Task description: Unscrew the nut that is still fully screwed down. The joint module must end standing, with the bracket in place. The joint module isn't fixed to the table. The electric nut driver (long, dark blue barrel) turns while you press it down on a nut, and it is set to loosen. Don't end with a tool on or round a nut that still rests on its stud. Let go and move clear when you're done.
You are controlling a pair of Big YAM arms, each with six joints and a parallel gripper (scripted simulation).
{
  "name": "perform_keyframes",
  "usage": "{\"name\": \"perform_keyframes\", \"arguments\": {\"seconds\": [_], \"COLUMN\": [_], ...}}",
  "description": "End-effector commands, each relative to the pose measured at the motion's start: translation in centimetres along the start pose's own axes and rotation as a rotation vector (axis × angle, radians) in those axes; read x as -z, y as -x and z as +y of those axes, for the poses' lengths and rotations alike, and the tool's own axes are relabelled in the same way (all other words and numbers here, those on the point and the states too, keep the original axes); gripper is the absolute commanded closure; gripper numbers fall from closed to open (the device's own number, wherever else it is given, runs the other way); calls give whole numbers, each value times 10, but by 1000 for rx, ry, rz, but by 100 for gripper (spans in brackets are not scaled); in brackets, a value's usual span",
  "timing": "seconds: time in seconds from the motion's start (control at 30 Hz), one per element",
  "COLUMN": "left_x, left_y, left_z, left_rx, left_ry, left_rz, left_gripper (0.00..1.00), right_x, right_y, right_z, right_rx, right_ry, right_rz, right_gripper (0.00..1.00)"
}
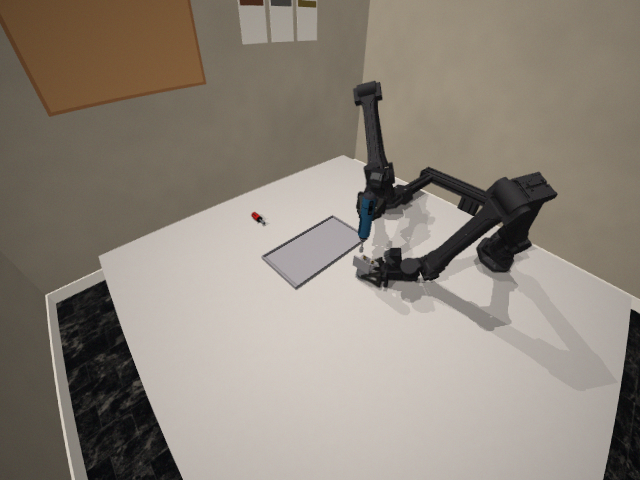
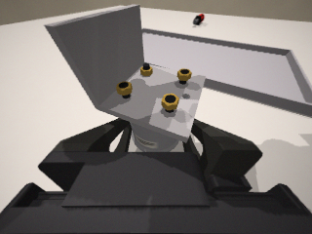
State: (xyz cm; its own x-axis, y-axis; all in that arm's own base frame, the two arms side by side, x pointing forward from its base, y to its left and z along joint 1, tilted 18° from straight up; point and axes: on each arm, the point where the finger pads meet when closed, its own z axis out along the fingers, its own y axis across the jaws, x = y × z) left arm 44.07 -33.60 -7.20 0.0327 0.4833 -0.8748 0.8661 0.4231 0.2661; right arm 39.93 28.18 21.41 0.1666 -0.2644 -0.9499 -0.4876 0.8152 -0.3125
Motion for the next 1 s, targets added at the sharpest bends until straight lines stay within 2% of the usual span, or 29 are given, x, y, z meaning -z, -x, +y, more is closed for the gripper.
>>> {"name": "perform_keyframes", "arguments": {"seconds": [0.0, 0.37, 0.43, 0.53, 0.63, 0.73, 0.97], "left_x": [-4, -4, -4, -4, -4, -4, -4], "left_y": [7, 7, 7, 7, 7, 7, 7], "left_z": [4, 4, 4, 4, 4, 4, 4], "left_rx": [-9, -9, -9, -9, -9, -9, -9], "left_ry": [7, 7, 7, 7, 7, 7, 7], "left_rz": [-16, -16, -16, -16, -16, -16, -16], "left_gripper": [41, 41, 41, 41, 41, 41, 41], "right_x": [-1, -1, 3, -6, 2, -6, -2], "right_y": [32, 32, 20, 12, -1, 8, 18], "right_z": [-5, -5, -7, -9, -1, -11, -4], "right_rx": [2, 1, 4, 4, 6, 3, 0], "right_ry": [-13, -13, -17, -23, -5, -26, -13], "right_rz": [-85, -87, -68, -58, -39, -66, -89], "right_gripper": [58, 58, 58, 58, 58, 58, 58]}}
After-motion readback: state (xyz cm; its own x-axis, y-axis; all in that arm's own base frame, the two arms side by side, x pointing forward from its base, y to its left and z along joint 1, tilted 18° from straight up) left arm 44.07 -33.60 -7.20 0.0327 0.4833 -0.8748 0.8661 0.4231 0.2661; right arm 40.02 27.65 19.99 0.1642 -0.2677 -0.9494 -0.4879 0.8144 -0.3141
